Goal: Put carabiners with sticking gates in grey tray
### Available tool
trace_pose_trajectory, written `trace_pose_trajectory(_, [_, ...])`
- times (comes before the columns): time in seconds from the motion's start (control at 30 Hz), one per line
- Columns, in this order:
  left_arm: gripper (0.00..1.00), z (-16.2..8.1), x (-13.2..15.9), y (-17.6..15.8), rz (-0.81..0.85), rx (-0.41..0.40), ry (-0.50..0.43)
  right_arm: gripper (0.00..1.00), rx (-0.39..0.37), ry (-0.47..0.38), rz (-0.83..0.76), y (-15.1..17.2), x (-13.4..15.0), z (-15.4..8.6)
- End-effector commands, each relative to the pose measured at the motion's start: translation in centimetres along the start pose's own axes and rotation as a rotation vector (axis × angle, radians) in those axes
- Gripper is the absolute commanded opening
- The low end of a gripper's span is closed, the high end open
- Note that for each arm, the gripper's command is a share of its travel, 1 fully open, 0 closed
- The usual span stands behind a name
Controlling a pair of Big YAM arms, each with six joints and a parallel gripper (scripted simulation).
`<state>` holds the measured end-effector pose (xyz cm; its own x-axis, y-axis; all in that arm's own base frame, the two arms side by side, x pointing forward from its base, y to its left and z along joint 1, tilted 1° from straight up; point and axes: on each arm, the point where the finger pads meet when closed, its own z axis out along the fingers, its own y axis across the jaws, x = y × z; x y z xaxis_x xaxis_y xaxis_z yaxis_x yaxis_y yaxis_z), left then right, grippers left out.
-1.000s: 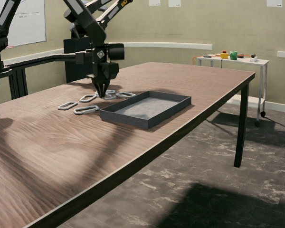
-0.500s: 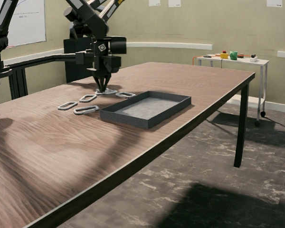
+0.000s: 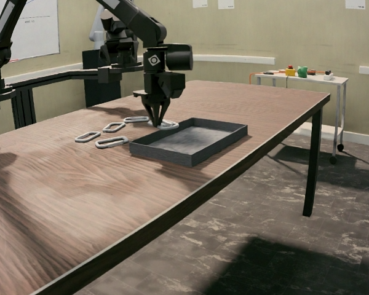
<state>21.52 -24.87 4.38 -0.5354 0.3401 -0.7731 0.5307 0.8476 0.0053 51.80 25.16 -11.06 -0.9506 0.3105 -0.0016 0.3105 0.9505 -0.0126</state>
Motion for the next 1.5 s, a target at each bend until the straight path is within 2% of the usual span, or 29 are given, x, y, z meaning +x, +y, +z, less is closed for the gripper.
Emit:
trace_pose_trajectory(0.0, [1.00,3.9,-4.1,-0.6,0.011,0.031,-0.114,0.00,-0.009,-0.006,-0.038,1.6,-1.6,-0.3])
trace_pose_trajectory(0.13, [1.00,6.2,-5.1,0.6,0.020,0.051,-0.178,0.00,-0.010,-0.006,-0.024,1.0,-4.0,-0.3])
trace_pose_trajectory(0.3, [1.00,8.1,-7.1,2.9,0.047,0.065,-0.302,0.00,-0.009,-0.006,-0.026,0.9,-5.6,-0.3])
trace_pose_trajectory(0.37, [1.00,8.3,-8.1,3.8,0.054,0.068,-0.367,0.00,-0.009,-0.006,-0.023,0.9,-5.9,-0.3])
trace_pose_trajectory(0.43, [1.00,8.3,-8.1,3.8,0.054,0.068,-0.367,0.00,-0.009,-0.006,-0.023,0.9,-5.9,-0.3])
trace_pose_trajectory(0.57, [1.00,8.6,-8.1,5.4,0.066,0.072,-0.423,0.00,-0.014,-0.012,-0.032,1.7,-5.8,-0.4])
trace_pose_trajectory(1.03, [1.00,8.4,-8.5,5.2,0.051,0.091,-0.442,0.00,-0.018,-0.019,-0.021,1.4,-5.6,-1.1])
trace_pose_trajectory(1.07, [1.00,8.3,-8.5,5.2,0.051,0.091,-0.441,0.00,-0.011,-0.008,-0.033,2.4,-5.4,-0.4])
trace_pose_trajectory(1.2, [1.00,8.3,-8.5,5.2,0.051,0.091,-0.441,0.00,-0.011,-0.008,-0.023,3.2,-5.7,-0.9])
trace_pose_trajectory(1.27, [1.00,8.3,-8.5,5.2,0.051,0.091,-0.441,0.00,-0.028,-0.027,-0.024,3.5,-6.1,-2.5])
trace_pose_trajectory(1.3, [1.00,8.3,-7.7,5.3,0.051,0.088,-0.416,0.00,-0.027,-0.027,-0.012,3.0,-6.6,-2.5])
trace_pose_trajectory(1.33, [1.00,8.3,-7.7,5.3,0.051,0.088,-0.416,0.00,-0.022,-0.021,-0.012,2.9,-6.5,-0.8])
trace_pose_trajectory(1.4, [1.00,8.3,-7.7,5.3,0.051,0.088,-0.416,0.00,-0.024,-0.024,-0.013,2.9,-6.6,0.0])
trace_pose_trajectory(1.47, [1.00,8.3,-7.7,5.3,0.051,0.088,-0.416,0.00,0.002,0.006,-0.013,1.9,-5.4,1.7])
